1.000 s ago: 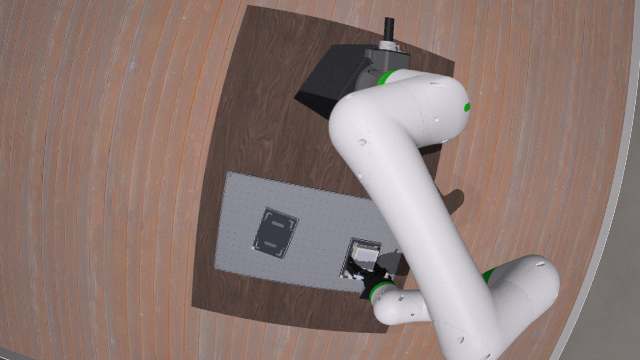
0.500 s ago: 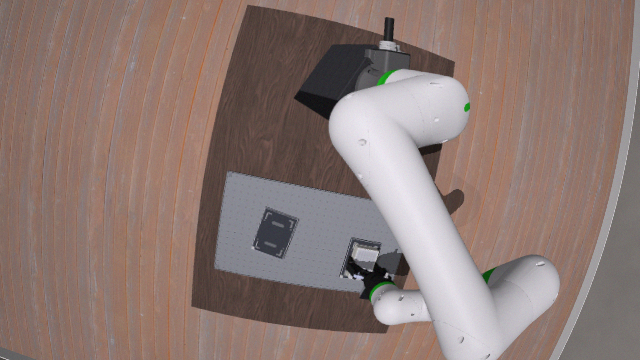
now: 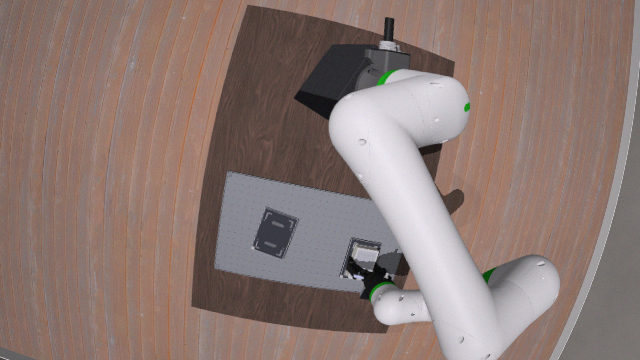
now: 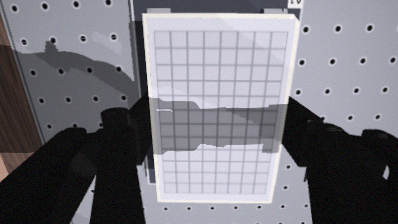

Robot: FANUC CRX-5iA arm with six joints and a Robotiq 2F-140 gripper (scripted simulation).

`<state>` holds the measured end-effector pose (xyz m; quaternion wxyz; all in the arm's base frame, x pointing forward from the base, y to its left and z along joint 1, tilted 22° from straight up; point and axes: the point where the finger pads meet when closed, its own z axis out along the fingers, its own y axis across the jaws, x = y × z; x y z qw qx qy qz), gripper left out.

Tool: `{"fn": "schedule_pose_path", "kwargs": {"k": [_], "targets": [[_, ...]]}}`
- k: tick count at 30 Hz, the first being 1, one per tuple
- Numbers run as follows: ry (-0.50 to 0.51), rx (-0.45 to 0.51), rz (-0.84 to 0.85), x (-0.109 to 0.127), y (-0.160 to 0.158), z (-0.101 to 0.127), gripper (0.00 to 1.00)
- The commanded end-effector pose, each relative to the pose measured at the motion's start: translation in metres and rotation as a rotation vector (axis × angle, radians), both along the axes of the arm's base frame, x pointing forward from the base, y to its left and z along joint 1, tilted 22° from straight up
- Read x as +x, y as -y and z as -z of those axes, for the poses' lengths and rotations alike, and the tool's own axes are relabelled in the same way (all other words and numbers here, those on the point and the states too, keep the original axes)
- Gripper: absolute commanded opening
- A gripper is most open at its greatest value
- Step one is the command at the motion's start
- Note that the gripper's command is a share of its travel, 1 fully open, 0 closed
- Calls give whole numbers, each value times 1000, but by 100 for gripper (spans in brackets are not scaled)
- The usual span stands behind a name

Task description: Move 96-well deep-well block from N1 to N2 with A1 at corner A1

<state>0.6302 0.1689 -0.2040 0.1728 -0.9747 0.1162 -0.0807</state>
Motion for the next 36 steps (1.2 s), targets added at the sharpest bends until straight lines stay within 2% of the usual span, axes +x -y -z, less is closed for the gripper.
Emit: {"fn": "schedule_pose_path", "kwargs": {"k": [1, 13, 36], "targets": [[2, 0, 0, 1, 0, -1, 10], [2, 0, 1, -1, 3, -9, 10], [2, 0, 1, -8, 14, -41, 10]]}}
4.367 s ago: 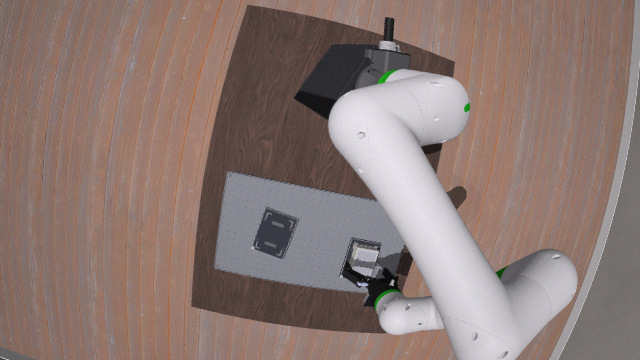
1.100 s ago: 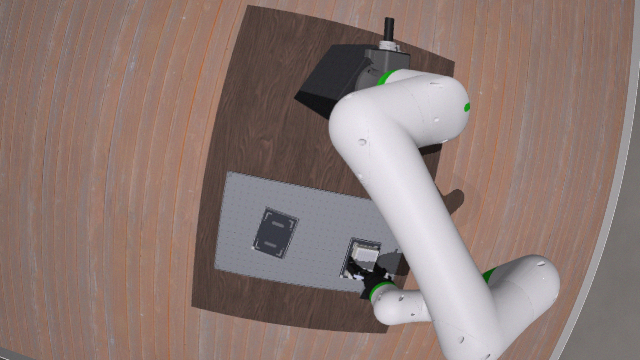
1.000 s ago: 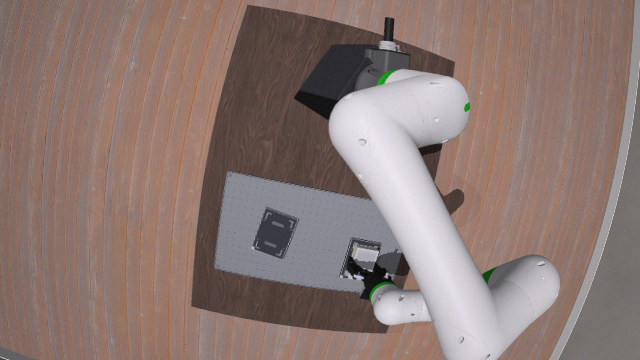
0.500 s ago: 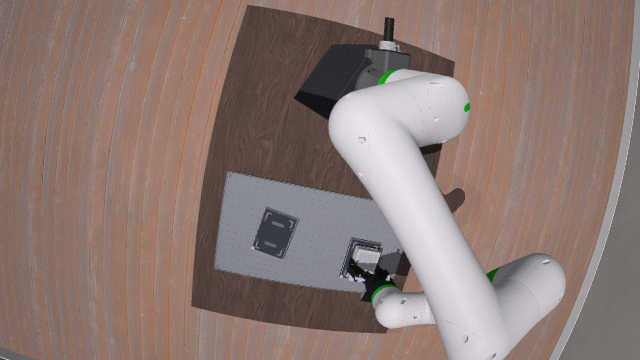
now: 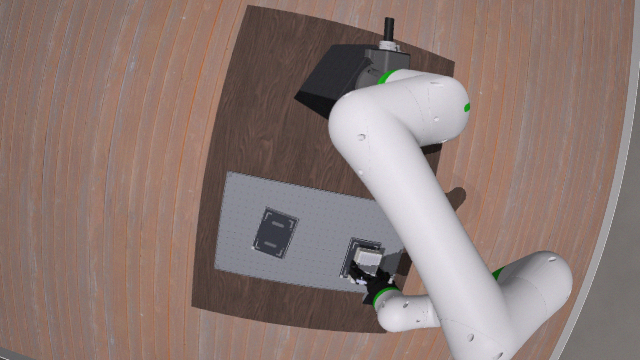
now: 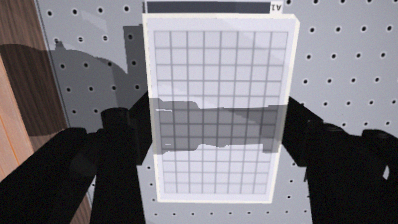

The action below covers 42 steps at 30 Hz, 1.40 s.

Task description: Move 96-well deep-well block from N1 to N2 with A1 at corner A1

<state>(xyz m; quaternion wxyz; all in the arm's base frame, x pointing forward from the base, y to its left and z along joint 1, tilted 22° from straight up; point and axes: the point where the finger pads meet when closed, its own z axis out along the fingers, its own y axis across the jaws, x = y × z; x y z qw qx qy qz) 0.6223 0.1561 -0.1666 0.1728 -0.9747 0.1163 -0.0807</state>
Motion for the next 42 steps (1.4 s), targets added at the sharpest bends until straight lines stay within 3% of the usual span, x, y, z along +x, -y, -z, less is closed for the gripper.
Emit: {"fn": "schedule_pose_path", "kwargs": {"k": [1, 18, 36, 42], "targets": [[2, 0, 0, 0, 2, -5, 10], [2, 0, 0, -5, 9, -28, 10], [2, 0, 0, -5, 9, -28, 10], [-38, 25, 115, -11, 27, -21, 10]]}}
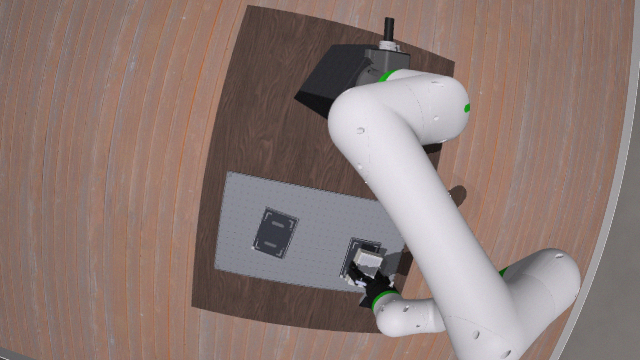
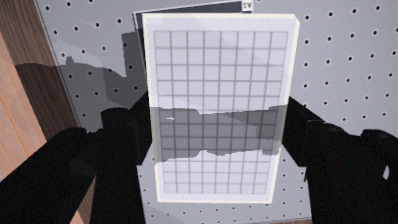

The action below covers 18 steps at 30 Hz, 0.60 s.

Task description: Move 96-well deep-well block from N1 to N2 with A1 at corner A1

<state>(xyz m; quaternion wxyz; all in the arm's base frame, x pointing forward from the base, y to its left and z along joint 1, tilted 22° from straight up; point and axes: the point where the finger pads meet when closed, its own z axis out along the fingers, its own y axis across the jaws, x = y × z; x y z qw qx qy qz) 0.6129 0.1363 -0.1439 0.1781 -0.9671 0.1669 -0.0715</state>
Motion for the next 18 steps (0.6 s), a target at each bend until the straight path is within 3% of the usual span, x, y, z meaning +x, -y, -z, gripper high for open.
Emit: {"fn": "schedule_pose_path", "kwargs": {"k": [1, 18], "targets": [[-5, 1, 19, -3, 10, 3, 10], [-5, 1, 19, -17, 55, 22, 10]]}}
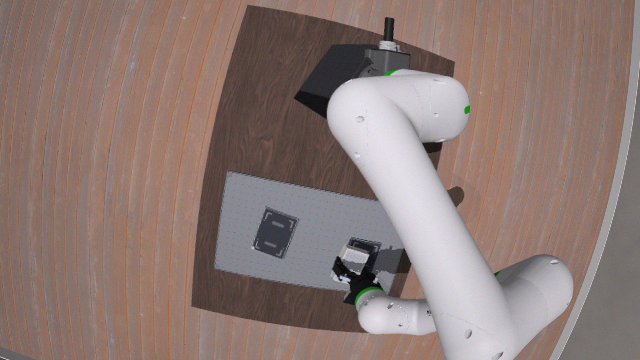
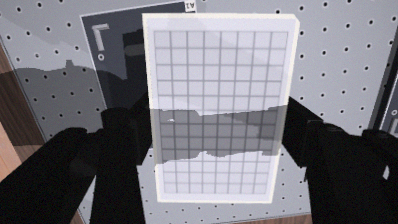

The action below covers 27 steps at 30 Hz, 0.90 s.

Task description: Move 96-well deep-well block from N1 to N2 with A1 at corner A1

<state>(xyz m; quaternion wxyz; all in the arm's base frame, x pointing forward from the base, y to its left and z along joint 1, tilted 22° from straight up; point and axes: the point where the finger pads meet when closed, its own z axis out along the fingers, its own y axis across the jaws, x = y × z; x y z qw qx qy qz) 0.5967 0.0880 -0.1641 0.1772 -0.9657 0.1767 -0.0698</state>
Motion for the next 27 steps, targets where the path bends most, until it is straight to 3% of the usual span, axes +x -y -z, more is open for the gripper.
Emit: {"fn": "schedule_pose_path", "kwargs": {"k": [1, 27], "targets": [[2, 0, 0, -1, 6, 2, 10], [2, 0, 0, -24, 74, 30, 10]]}}
